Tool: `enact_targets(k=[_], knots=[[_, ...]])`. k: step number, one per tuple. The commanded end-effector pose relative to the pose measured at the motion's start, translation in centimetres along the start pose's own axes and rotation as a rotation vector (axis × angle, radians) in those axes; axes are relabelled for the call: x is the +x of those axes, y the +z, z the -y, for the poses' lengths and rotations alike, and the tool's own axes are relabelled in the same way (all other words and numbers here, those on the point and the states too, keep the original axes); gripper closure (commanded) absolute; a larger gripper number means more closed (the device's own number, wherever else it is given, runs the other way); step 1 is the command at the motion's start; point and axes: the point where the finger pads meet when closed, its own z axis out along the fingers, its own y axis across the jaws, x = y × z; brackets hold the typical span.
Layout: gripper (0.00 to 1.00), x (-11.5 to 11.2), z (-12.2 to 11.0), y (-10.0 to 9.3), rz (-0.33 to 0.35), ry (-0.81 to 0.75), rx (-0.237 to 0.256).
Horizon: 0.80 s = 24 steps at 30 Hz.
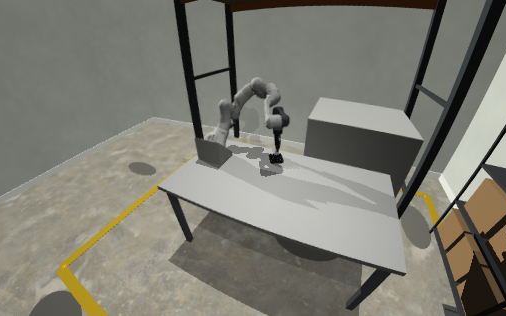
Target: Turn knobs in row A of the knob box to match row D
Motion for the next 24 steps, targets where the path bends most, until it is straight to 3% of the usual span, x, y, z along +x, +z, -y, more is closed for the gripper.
enact_targets(k=[1,24], knots=[[0.95,0.13,0.1,0.13,0.006,0.101,0.002],[0.95,0.13,0.1,0.13,0.006,0.137,0.002]])
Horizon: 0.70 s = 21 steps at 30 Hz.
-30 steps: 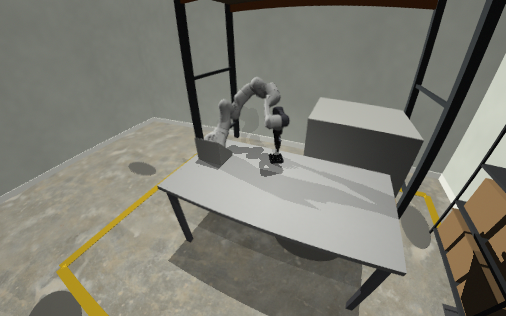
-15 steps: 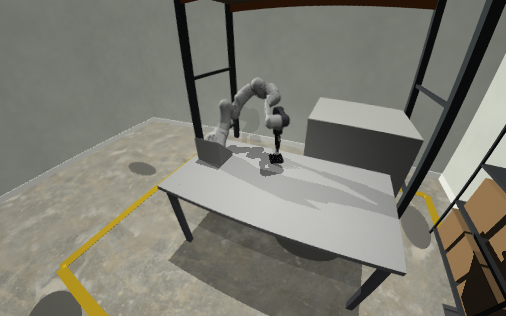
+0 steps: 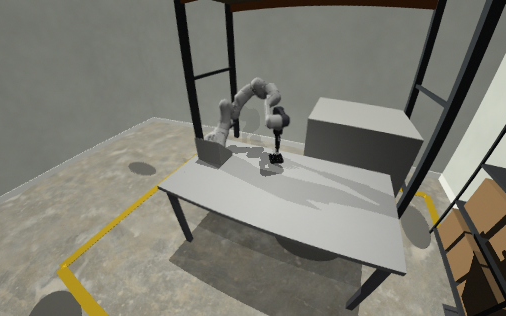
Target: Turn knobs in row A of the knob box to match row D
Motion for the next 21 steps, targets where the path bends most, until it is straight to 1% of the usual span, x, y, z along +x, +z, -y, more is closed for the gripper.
enact_targets(k=[1,7,8,21], knots=[[0.95,0.09,0.1,0.14,-0.001,0.019,0.003],[0.95,0.09,0.1,0.14,-0.001,0.019,0.003],[0.88,0.09,0.1,0.14,-0.001,0.019,0.003],[0.88,0.09,0.1,0.14,-0.001,0.019,0.003]])
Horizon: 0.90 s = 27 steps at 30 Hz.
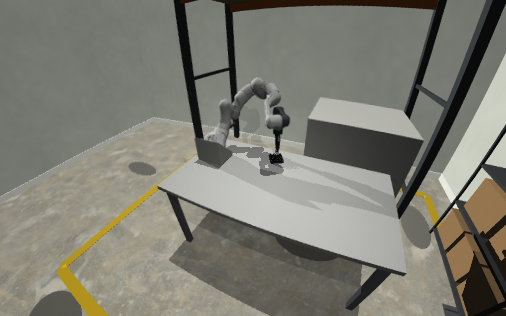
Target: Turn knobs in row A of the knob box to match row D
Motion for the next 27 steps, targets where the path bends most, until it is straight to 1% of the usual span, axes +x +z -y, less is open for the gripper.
enact_targets(k=[1,9,15,17,27], knots=[[0.88,0.1,0.1,0.1,-0.001,0.006,0.003],[0.88,0.1,0.1,0.0,-0.001,0.006,0.003],[0.88,0.1,0.1,-0.9,-0.001,0.006,0.003],[0.88,0.1,0.1,-0.9,-0.001,0.006,0.003],[0.88,0.1,0.1,-3.4,-0.001,0.006,0.003]])
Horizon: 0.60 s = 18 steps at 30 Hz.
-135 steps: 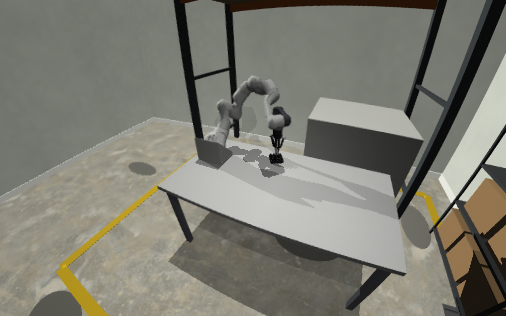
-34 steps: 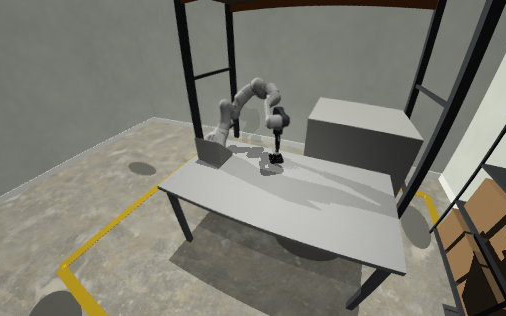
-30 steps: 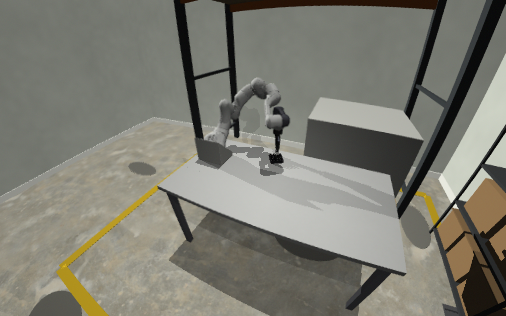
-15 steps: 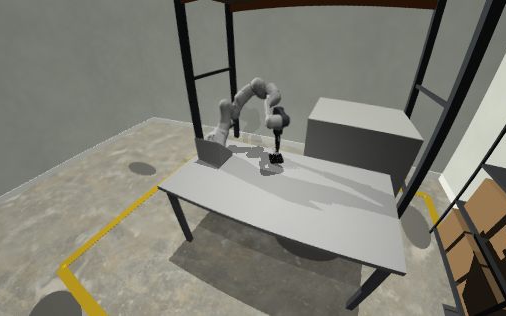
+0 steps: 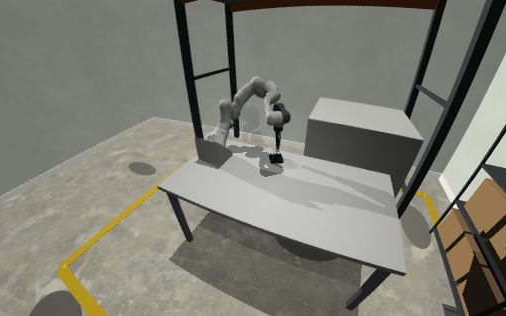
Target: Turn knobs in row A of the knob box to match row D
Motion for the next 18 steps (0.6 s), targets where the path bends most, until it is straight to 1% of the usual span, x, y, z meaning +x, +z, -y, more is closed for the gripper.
enact_targets(k=[1,18], knots=[[0.88,-0.2,0.19,-0.88,0.006,0.01,0.007],[0.88,-0.2,0.19,-1.04,0.006,-0.002,0.008]])
